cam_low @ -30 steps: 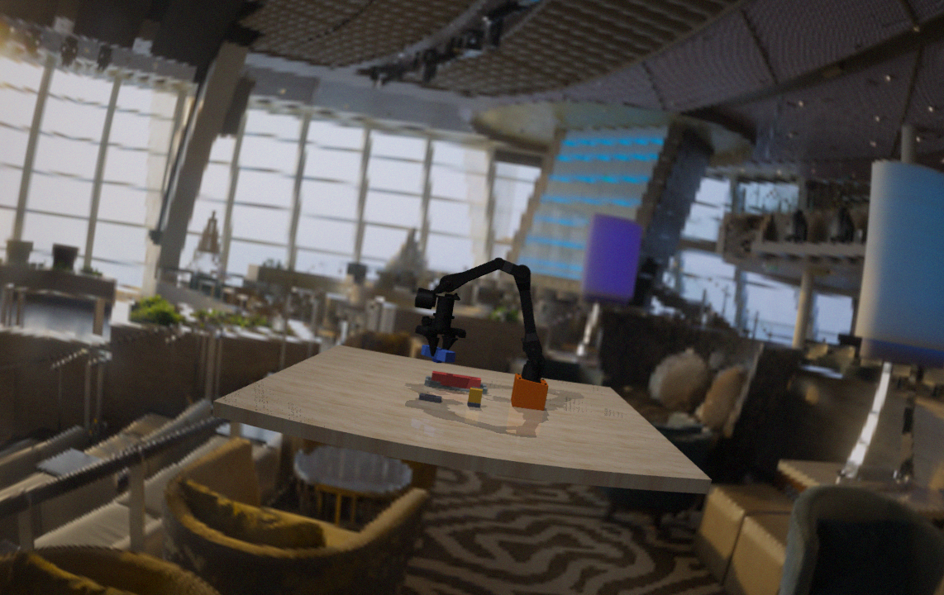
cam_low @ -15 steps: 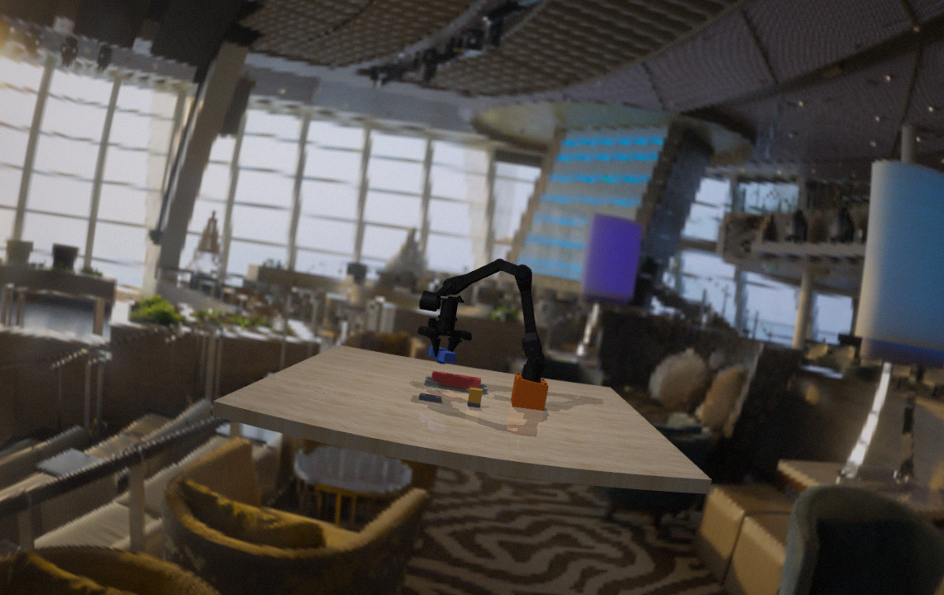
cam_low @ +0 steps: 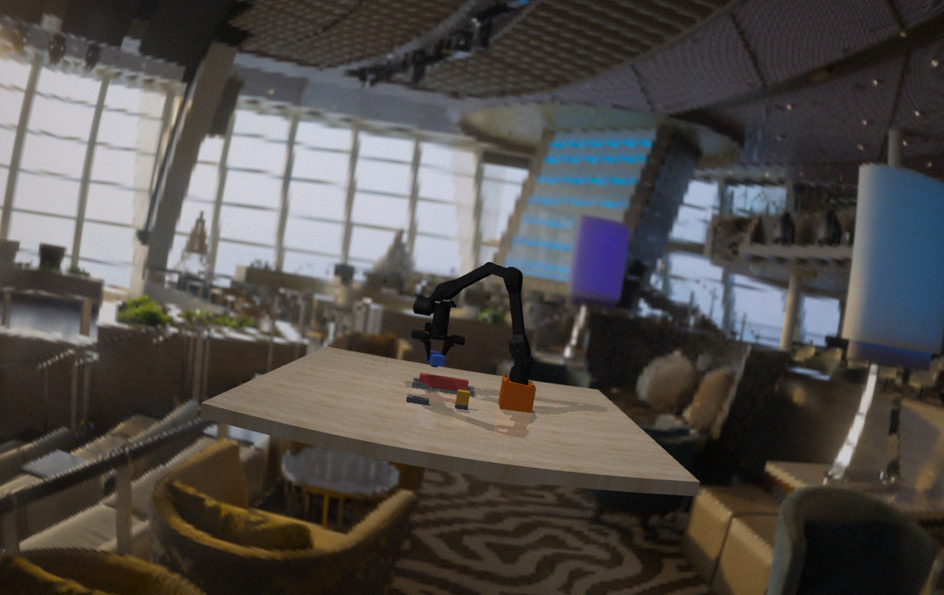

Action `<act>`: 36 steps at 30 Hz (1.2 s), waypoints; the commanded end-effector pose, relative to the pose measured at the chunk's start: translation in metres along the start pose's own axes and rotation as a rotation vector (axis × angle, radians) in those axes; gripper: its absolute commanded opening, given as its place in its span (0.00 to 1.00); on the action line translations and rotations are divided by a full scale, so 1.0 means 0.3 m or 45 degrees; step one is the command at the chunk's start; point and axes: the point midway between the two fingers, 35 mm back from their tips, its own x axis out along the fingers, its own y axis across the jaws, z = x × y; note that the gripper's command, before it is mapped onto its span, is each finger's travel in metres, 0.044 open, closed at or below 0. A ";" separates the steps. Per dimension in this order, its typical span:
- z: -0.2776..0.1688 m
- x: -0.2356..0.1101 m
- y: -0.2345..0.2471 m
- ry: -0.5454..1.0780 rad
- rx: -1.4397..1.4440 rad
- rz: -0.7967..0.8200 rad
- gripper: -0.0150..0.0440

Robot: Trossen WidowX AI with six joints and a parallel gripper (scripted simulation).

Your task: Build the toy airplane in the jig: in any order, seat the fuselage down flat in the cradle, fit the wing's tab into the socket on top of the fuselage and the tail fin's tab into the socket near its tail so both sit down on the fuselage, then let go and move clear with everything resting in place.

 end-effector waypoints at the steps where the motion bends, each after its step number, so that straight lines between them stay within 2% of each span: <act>1: 0.031 0.000 -0.026 -0.010 0.091 0.006 0.25; 10: 0.086 0.016 -0.083 -0.010 0.263 0.003 0.25; 17: 0.086 0.016 -0.083 -0.010 0.263 0.003 0.57; 18: 0.086 0.016 -0.083 -0.010 0.263 0.003 0.58; 36: 0.087 0.015 -0.082 -0.010 0.263 0.003 0.58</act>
